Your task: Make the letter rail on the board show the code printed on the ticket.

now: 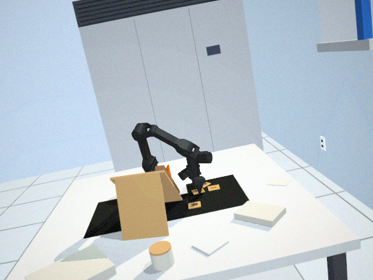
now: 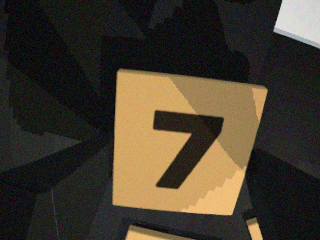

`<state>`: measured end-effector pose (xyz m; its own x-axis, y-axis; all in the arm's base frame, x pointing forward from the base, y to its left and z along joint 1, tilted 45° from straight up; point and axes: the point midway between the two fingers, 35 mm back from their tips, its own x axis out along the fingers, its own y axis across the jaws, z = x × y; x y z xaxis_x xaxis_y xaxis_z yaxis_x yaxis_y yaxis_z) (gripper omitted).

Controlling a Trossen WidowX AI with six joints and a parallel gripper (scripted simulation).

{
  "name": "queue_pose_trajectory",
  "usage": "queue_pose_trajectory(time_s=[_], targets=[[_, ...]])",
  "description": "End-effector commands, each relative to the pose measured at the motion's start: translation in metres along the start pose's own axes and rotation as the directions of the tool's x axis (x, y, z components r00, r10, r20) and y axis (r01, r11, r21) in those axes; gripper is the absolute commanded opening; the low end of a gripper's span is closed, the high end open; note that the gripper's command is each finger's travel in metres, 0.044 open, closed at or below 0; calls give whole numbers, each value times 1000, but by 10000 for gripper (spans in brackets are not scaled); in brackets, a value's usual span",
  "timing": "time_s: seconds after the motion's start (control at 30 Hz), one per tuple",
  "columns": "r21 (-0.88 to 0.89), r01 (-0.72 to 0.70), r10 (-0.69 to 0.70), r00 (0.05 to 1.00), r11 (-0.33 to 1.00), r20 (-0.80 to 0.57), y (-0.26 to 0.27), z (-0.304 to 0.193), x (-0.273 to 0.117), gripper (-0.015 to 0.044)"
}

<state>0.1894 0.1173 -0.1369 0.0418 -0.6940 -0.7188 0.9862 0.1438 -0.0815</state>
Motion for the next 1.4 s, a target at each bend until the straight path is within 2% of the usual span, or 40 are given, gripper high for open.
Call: queue_pose_trajectory(time_s=[0.0,1.03,1.37], targets=[[4,1,-1,1000,1000,-3,0,0,-3,0],[3,1,-1,1000,1000,-3,2,3,-26,0],[-125,-77,67,994,989,-84,24,10,-48,0]])
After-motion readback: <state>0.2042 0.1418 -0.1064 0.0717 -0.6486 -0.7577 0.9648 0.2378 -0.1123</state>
